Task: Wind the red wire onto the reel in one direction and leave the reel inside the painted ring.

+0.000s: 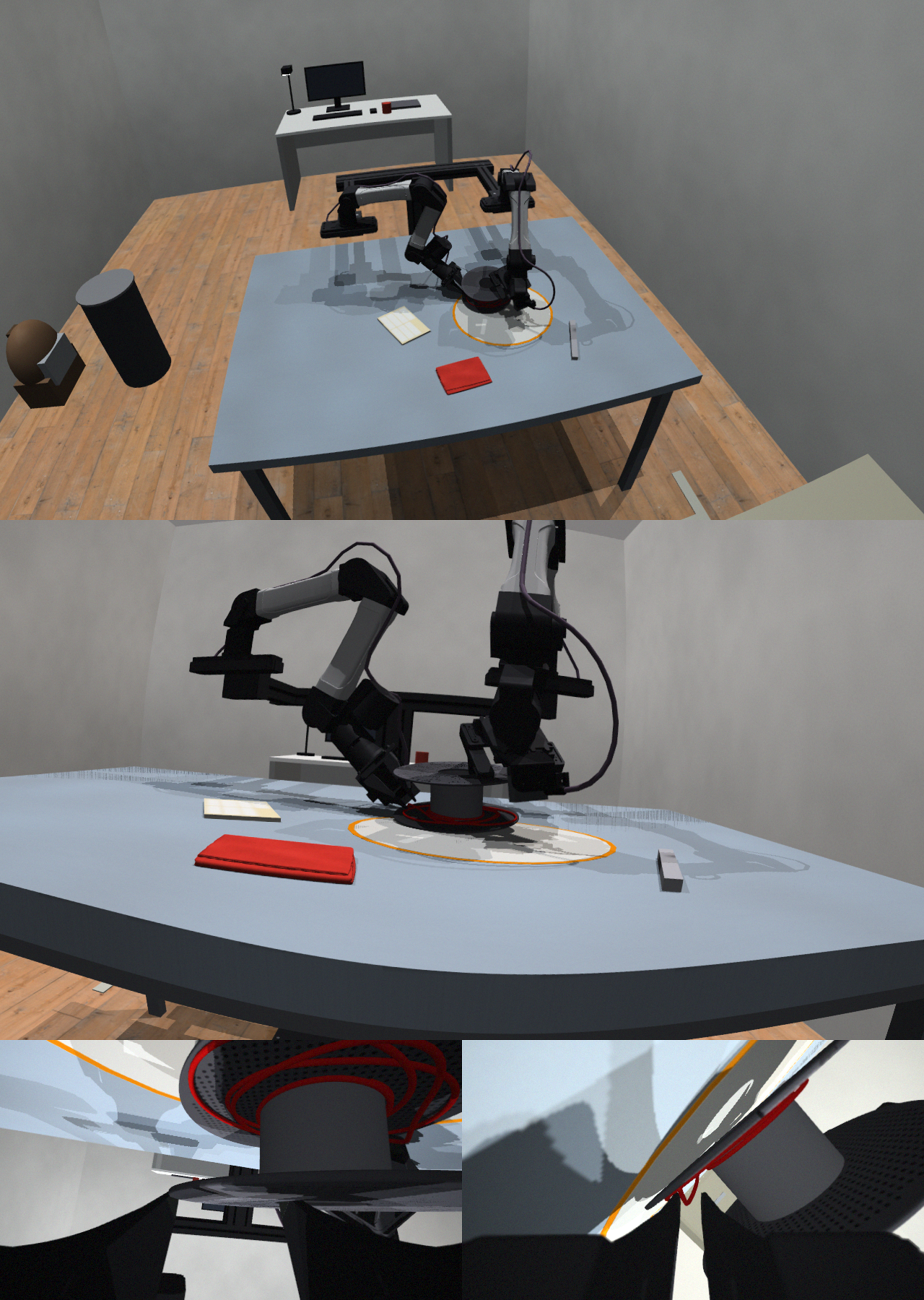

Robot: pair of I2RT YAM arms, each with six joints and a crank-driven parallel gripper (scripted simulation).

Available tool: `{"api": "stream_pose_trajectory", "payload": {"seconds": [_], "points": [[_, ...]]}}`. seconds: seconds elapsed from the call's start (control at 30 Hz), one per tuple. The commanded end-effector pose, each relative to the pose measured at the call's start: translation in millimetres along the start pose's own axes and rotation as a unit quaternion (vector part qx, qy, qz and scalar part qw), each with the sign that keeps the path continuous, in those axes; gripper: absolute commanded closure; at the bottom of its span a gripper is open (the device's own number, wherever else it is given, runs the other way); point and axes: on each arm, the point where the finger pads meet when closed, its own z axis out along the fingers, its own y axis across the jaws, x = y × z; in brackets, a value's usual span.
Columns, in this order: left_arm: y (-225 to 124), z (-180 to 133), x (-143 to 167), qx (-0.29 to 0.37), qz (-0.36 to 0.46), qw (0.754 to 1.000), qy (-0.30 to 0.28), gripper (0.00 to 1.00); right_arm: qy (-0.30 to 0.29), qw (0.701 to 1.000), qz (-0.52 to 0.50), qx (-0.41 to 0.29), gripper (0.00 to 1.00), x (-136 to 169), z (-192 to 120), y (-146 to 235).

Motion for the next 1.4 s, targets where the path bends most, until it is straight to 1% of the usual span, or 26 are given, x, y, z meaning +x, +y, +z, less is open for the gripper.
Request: {"api": "stream_pose_trajectory", "payload": {"seconds": [0.0, 0.07, 0.13, 0.17, 0.37, 0.4, 0.5, 0.63, 0.7, 0.73, 0.83, 0.93, 0.97, 1.37], "points": [[-59.9, 11.0, -73.3, 0.067, -0.150, 0.984, -0.071, 0.34, -0.043, 0.996, -0.070, 0.028, 0.85, -29.6, 3.1, -46.2], [-59.9, 11.0, -73.3, 0.068, -0.170, 0.981, -0.060, 0.28, -0.015, 0.997, -0.081, 0.013, 0.85, -28.5, 0.8, -50.3], [-59.9, 11.0, -73.3, 0.068, -0.170, 0.981, -0.060, 0.28, -0.015, 0.997, -0.081, 0.013, 0.85, -28.5, 0.8, -50.3], [-59.9, 11.0, -73.3, 0.090, -0.224, 0.968, -0.067, 0.25, -0.002, 0.996, -0.084, 0.004, 0.85, -25.5, 1.0, -50.9], [-59.9, 11.0, -73.3, 0.116, -0.323, 0.937, -0.059, 0.07, 0.075, 0.991, -0.098, -0.058, 0.85, 0.9, 4.8, -46.7], [-76.2, -2.9, -46.0, 0.119, -0.337, 0.932, -0.057, 0.07, 0.086, 0.989, -0.101, -0.069, 0.85, 4.7, 4.9, -44.6], [-73.7, -5.0, -45.0, 0.132, -0.381, 0.913, -0.066, 0.07, 0.112, 0.984, -0.105, -0.095, 0.85, 15.6, 4.7, -36.8], [-64.0, -13.4, -40.0, 0.153, -0.428, 0.885, -0.100, 0.07, 0.138, 0.977, -0.110, -0.123, 0.85, 27.7, 3.0, -25.9], [-64.0, -13.4, -40.0, 0.153, -0.428, 0.885, -0.100, 0.07, 0.138, 0.977, -0.110, -0.123, 0.85, 27.7, 3.0, -25.9], [-61.4, -16.4, -38.9, 0.165, -0.454, 0.866, -0.127, 0.07, 0.144, 0.974, -0.113, -0.131, 0.85, 29.0, 2.3, -22.9], [-54.3, -25.6, -35.8, 0.182, -0.478, 0.844, -0.162, 0.07, 0.157, 0.969, -0.122, -0.148, 0.85, 30.3, 0.0, -13.6], [-54.3, -25.6, -35.8, 0.207, -0.498, 0.817, -0.205, 0.07, 0.157, 0.969, -0.122, -0.148, 0.85, 30.3, 0.0, -13.6], [-54.3, -25.6, -35.8, 0.213, -0.500, 0.811, -0.214, 0.07, 0.157, 0.969, -0.122, -0.148, 0.85, 30.3, 0.0, -13.6], [-54.3, -25.6, -35.8, 0.213, -0.500, 0.811, -0.214, 0.07, 0.157, 0.969, -0.122, -0.148, 0.85, 27.2, -1.0, -13.7]]}}
